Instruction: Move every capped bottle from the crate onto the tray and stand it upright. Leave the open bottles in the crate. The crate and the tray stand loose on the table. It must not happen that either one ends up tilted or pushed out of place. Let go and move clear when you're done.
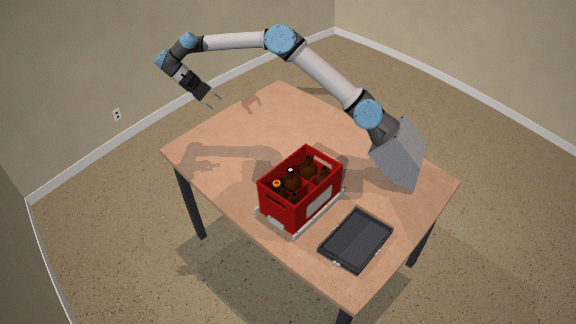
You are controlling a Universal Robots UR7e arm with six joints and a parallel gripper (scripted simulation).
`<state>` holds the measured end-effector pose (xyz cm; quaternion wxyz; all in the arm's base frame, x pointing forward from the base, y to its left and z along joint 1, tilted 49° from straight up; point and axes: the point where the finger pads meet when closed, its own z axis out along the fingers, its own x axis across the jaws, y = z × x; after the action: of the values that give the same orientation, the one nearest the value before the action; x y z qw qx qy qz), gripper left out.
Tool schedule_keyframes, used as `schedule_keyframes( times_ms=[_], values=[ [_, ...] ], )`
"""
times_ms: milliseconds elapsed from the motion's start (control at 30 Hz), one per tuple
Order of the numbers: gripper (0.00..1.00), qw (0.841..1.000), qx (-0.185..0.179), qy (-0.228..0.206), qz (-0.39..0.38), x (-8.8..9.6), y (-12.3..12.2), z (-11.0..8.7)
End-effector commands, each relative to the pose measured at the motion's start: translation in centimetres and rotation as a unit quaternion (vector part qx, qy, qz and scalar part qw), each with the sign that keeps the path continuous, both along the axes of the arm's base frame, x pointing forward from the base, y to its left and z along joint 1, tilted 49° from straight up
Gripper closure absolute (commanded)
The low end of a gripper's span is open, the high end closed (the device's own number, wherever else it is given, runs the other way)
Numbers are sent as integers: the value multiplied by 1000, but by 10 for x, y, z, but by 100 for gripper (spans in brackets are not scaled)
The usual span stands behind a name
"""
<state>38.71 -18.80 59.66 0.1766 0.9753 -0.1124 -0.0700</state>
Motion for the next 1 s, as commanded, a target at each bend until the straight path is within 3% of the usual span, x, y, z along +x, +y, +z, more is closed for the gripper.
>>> schedule_keyframes(
  times_ms=[0,200,667,767,967],
  values=[
    [0,1000,-1,-1,6,8,15,1],
    [0,1000,-1,-1,13,9,19,1],
    [0,995,-1,-1,103,24,64,1],
    [0,996,0,0,87,22,59,1],
    [0,996,0,0,95,28,77,1]
  ],
)
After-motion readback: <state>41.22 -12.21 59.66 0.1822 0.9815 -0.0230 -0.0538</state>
